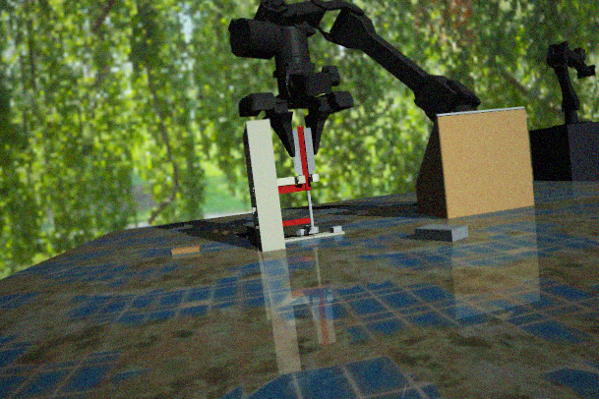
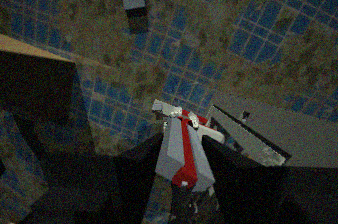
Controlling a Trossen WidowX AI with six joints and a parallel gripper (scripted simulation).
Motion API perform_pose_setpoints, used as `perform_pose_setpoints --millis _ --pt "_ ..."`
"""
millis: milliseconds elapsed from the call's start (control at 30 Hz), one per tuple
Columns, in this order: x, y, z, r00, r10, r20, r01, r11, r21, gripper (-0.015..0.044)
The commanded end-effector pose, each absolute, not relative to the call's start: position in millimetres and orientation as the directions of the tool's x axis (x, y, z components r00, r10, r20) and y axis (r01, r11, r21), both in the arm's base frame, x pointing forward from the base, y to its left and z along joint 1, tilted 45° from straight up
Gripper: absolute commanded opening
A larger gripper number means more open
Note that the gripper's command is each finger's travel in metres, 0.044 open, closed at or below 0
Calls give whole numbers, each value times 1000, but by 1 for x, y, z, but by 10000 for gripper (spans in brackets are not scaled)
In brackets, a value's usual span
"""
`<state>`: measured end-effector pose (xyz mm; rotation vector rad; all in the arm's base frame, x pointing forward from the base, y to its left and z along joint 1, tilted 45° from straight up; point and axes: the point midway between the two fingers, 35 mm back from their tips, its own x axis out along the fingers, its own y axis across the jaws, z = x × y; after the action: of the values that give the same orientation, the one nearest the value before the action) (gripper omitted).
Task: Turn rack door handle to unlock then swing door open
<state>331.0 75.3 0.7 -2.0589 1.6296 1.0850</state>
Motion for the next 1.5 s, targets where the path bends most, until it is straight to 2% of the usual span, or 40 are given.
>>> perform_pose_setpoints --millis 0,100,367,667,1100,1467 --pt "331 73 1 70 -703 -708 -925 -311 218 273" --pt "331 73 1 70 -703 -708 -937 -290 196 283" --pt "331 73 1 70 -703 -708 -997 -23 -75 283" --pt "331 73 1 70 -703 -708 -884 286 -371 283" --pt "331 73 1 70 -703 -708 -429 620 -657 283" --pt "331 73 1 70 -703 -708 101 711 -696 283"
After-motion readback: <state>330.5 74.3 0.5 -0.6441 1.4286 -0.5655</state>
